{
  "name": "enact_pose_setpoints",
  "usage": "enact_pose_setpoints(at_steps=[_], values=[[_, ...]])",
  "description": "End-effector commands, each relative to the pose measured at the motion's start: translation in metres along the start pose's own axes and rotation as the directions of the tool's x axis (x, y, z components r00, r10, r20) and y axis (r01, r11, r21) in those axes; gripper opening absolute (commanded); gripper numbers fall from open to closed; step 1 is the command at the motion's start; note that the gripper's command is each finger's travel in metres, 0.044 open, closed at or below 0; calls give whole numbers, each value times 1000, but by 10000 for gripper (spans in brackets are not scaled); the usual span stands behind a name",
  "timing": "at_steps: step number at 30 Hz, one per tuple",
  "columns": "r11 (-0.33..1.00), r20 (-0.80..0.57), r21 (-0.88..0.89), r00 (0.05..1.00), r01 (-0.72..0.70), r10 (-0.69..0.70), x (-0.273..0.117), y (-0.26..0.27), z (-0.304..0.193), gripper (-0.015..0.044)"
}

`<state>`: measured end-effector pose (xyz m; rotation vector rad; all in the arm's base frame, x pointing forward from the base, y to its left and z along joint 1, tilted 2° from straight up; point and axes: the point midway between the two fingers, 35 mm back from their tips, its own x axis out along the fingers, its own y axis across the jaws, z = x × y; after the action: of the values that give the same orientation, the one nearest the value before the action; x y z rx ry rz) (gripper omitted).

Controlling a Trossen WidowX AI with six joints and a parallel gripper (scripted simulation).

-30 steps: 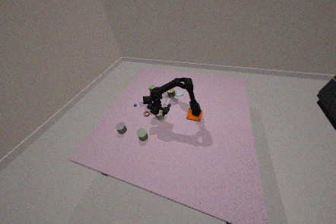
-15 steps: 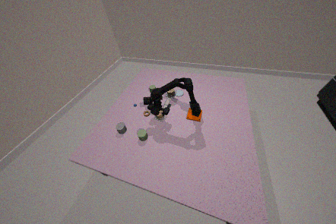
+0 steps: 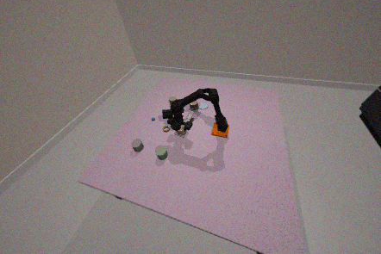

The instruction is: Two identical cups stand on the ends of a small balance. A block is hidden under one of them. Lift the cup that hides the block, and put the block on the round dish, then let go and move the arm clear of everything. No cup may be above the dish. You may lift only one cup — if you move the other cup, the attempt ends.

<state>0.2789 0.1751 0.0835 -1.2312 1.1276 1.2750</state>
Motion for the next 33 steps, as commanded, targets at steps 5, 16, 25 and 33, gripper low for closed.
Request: enact_pose_setpoints(at_steps=[5, 16, 25, 33], values=[[1000, 4, 2, 1000, 5, -5, -13, -4, 2, 0], [1000, 4, 2, 1000, 6, -6, -27, -6, 3, 0], [1000, 4, 2, 1000, 6, -6, -39, -7, 3, 0], [1000, 4, 2, 1000, 6, -6, -49, -7, 4, 0]])
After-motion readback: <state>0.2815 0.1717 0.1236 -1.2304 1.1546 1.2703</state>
